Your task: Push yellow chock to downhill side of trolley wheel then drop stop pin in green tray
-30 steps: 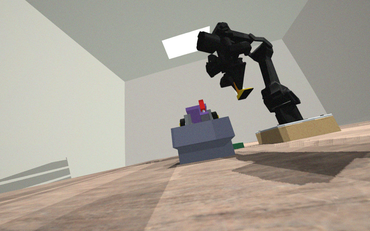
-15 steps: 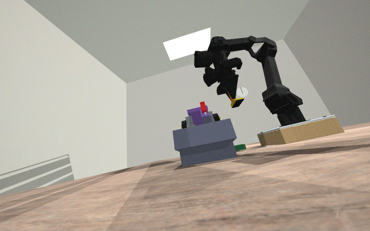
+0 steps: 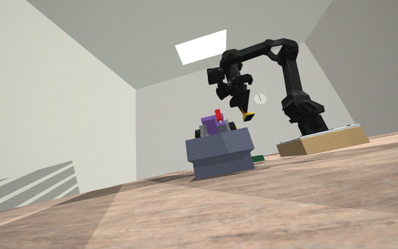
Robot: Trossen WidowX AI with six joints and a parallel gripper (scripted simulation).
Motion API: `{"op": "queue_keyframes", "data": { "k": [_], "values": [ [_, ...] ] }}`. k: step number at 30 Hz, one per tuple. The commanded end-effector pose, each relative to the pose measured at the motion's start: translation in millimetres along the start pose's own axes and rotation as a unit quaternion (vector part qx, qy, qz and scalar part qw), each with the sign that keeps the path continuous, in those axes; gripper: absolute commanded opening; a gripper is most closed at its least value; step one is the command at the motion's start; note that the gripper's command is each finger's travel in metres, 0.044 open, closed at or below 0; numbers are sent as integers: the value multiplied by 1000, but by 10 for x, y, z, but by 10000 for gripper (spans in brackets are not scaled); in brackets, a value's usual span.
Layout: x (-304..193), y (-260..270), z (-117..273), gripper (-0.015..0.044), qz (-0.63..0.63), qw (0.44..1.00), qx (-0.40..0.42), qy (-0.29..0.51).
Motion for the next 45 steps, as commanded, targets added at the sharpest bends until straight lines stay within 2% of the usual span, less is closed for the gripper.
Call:
{"op": "queue_keyframes", "data": {
  "k": [1,45],
  "values": [
    [-3,-125,-18,0,3,1000,2,1],
    [-81,-1692,-173,0,3,1000,3,0]
  ]
}}
Point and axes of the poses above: the point midway between the two fingers, 35 mm back from their tips, its own z axis back along the fingers, its own y axis across the jaws, x = y × z, the point moved 2 cm from there along z, back along the fingers, and after that the axes turned 15 degrees about z, right-handed, at the moved point
